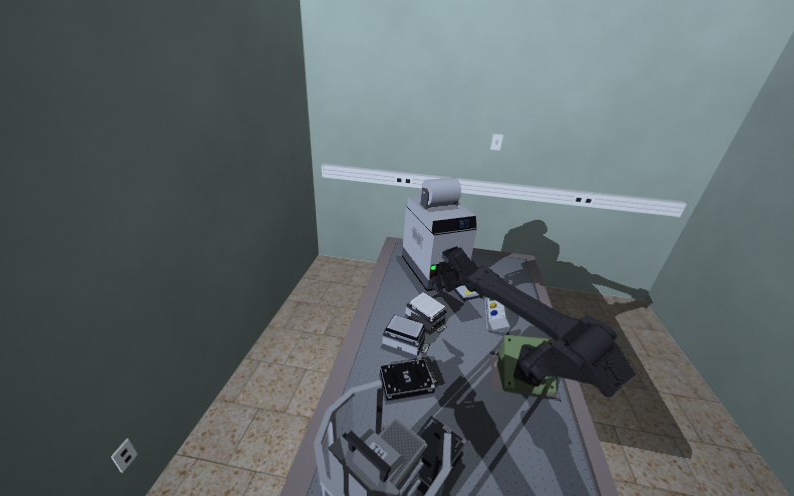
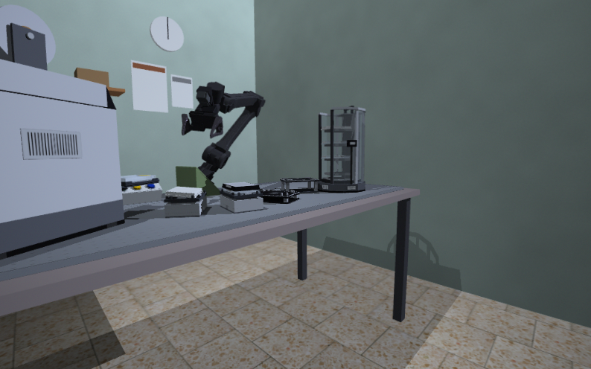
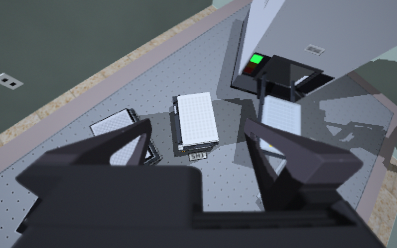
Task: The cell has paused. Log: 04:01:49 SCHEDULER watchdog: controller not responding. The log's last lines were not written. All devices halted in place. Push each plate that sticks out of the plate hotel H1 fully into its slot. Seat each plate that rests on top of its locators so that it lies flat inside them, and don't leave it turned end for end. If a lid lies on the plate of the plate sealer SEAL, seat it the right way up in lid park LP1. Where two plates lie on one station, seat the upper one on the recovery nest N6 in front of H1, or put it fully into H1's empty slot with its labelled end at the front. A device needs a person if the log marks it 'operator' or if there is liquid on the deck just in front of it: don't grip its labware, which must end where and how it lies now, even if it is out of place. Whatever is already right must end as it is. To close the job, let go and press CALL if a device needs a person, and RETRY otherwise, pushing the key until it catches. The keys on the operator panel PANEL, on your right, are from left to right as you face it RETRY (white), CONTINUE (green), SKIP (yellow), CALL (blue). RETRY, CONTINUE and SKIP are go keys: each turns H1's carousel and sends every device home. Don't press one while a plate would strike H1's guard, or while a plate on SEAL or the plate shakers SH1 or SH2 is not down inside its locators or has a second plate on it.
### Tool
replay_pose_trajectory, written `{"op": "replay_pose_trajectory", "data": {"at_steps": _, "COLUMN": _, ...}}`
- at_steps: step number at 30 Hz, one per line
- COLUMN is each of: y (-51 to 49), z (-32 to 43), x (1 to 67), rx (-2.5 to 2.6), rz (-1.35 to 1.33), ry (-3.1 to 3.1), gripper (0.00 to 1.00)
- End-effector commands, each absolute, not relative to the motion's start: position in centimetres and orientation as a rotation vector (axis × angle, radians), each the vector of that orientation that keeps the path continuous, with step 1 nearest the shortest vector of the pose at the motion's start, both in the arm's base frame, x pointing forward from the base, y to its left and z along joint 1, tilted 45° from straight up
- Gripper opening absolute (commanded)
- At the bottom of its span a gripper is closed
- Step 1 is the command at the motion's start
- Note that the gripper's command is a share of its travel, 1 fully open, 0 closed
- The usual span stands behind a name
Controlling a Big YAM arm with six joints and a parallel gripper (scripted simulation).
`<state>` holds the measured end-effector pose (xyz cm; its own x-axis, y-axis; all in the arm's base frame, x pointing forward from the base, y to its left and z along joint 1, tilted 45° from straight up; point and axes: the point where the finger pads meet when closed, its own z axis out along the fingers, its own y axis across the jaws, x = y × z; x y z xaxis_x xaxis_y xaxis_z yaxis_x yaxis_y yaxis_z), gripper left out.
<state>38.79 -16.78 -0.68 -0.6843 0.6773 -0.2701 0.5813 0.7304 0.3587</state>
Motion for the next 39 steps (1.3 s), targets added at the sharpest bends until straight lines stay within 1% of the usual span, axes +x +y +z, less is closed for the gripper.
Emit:
{"op": "replay_pose_trajectory", "data": {"at_steps": 1, "y": -16.8, "z": 0.8, "x": 41.5, "rx": 0.740, "rz": 0.346, "ry": 2.655, "gripper": 1.00}}
{"op": "replay_pose_trajectory", "data": {"at_steps": 6, "y": -16.2, "z": 1.3, "x": 41.1, "rx": 0.660, "rz": 0.383, "ry": 2.725, "gripper": 1.00}}
{"op": "replay_pose_trajectory", "data": {"at_steps": 14, "y": -14.2, "z": 3.3, "x": 39.7, "rx": 0.408, "rz": 0.525, "ry": 2.898, "gripper": 1.00}}
{"op": "replay_pose_trajectory", "data": {"at_steps": 21, "y": -11.9, "z": 5.6, "x": 38.2, "rx": 0.160, "rz": 0.703, "ry": 3.004, "gripper": 1.00}}
{"op": "replay_pose_trajectory", "data": {"at_steps": 23, "y": -11.9, "z": 5.6, "x": 38.2, "rx": 0.160, "rz": 0.703, "ry": 3.004, "gripper": 1.00}}
{"op": "replay_pose_trajectory", "data": {"at_steps": 37, "y": -7.3, "z": 10.2, "x": 35.5, "rx": -0.270, "rz": 1.101, "ry": 3.039, "gripper": 1.00}}
{"op": "replay_pose_trajectory", "data": {"at_steps": 39, "y": -7.0, "z": 10.6, "x": 35.4, "rx": -0.278, "rz": 1.110, "ry": 3.038, "gripper": 1.00}}
